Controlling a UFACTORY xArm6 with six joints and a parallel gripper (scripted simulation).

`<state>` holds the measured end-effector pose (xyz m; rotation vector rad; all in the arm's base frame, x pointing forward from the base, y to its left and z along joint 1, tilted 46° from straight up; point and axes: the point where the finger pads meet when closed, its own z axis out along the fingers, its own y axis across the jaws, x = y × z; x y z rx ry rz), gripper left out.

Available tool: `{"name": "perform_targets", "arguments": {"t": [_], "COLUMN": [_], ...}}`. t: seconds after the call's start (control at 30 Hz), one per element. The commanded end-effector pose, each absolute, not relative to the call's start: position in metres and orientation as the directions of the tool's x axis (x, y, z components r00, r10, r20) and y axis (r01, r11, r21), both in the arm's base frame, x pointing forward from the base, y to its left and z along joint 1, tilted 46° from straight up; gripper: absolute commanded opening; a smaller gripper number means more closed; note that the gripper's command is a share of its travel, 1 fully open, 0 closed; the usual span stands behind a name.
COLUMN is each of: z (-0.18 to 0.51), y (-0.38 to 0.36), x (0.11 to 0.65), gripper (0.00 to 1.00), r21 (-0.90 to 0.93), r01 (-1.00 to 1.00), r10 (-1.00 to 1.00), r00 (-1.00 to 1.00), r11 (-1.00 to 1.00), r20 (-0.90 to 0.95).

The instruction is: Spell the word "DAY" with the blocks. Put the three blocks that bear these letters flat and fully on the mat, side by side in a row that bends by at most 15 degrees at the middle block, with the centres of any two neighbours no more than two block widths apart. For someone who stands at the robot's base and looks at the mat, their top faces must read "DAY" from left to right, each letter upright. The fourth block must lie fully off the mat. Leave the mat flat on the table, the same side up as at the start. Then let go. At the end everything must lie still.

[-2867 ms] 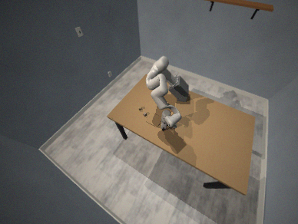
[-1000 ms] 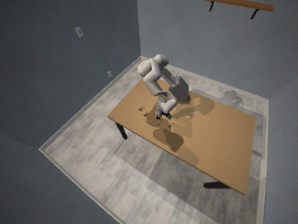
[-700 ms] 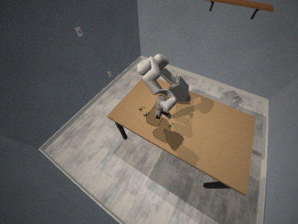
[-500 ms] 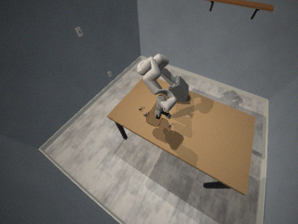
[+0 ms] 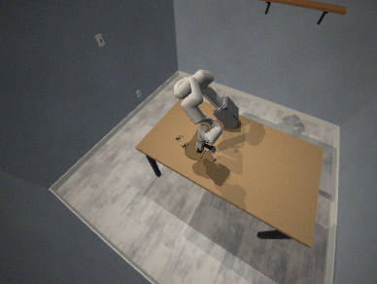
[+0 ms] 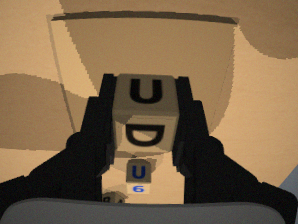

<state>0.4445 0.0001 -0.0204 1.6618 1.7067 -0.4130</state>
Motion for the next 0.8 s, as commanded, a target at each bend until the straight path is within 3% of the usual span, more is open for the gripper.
{"name": "perform_targets", "arguments": {"t": [0.0, 0.77], "z": [-0.037, -0.057], "y": [-0.016, -0.035], "x": [0.452, 0.459], "gripper": [0.27, 0.27], "r21": [0.247, 0.247], "r01": [0.961, 0.961], "r10": [0.736, 0.736], "r00": [0.078, 0.078], "r11": [0.124, 0.124], "r20": [-0.673, -0.673]}}
